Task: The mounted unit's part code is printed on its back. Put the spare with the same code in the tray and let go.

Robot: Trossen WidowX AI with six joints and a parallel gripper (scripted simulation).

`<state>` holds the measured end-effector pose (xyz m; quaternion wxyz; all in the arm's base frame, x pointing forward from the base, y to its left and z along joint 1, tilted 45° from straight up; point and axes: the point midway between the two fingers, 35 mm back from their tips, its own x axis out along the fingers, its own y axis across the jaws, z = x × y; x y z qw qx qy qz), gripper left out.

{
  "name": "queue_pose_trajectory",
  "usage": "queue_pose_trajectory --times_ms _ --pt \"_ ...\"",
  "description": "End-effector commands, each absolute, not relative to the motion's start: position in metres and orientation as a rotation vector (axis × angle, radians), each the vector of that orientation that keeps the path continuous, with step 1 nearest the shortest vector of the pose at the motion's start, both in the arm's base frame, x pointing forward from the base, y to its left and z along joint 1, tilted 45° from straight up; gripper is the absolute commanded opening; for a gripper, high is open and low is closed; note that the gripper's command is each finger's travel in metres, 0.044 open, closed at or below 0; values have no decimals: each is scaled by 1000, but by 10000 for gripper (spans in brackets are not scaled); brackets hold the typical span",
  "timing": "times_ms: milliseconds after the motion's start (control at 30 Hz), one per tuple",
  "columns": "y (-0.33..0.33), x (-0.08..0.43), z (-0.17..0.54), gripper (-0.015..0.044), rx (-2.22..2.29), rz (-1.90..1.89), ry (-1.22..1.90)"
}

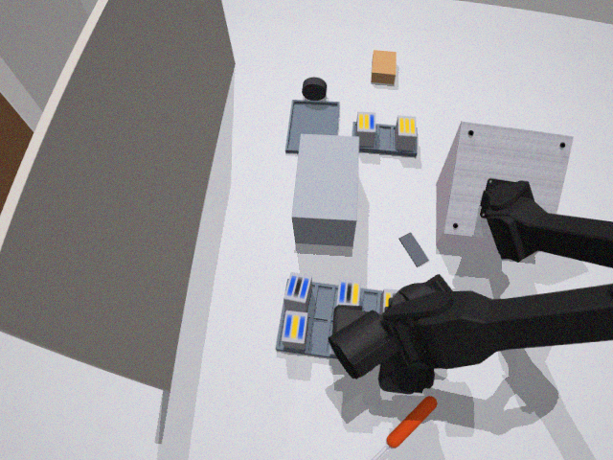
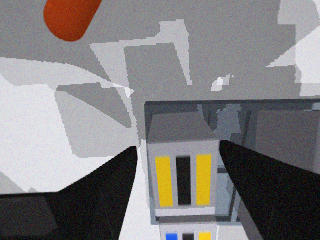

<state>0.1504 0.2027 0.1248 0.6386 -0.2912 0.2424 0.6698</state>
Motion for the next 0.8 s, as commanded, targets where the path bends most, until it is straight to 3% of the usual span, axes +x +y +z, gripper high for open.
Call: queue_pose_trajectory --times_ms 0,200,433,567,767 --pt "203 151 123 300 -663 1526 561" --pt "203 150 125 142 -664 1529 554" --pt "203 150 125 96 -664 1529 554" --pt "203 150 125 0 -664 1529 554" --pt "203 150 125 0 -664 1529 554"
